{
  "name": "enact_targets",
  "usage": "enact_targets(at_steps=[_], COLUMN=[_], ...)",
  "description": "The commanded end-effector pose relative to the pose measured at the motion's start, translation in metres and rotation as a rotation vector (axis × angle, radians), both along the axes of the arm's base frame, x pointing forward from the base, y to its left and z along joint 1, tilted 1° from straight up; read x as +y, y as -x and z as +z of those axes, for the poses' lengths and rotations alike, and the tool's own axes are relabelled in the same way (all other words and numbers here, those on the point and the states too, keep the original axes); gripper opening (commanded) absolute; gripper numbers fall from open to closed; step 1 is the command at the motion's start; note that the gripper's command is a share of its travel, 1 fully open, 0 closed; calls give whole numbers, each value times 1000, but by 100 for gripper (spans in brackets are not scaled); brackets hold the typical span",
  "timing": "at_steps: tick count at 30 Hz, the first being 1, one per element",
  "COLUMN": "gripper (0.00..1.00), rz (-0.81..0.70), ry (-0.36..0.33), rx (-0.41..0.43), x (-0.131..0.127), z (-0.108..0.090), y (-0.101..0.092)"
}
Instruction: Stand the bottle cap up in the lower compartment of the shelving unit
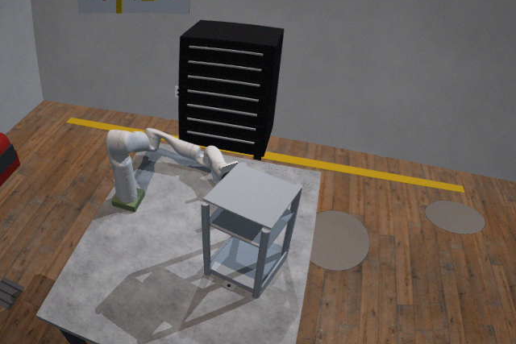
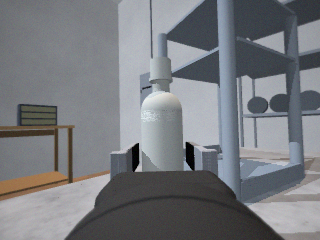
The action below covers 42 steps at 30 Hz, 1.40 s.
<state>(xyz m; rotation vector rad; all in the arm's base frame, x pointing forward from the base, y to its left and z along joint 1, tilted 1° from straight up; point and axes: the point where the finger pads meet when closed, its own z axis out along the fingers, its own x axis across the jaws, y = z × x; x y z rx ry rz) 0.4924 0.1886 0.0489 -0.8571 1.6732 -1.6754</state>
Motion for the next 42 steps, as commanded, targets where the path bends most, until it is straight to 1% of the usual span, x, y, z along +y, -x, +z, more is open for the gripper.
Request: enact_targets(at_steps=[1, 37, 38, 42], gripper=[100, 100, 0, 0], rz=[0, 0, 0, 0], ry=[0, 0, 0, 0], rx=[-1, -1, -1, -1], x=[0, 0, 0, 0], z=[1, 1, 1, 1], y=[0, 0, 0, 0])
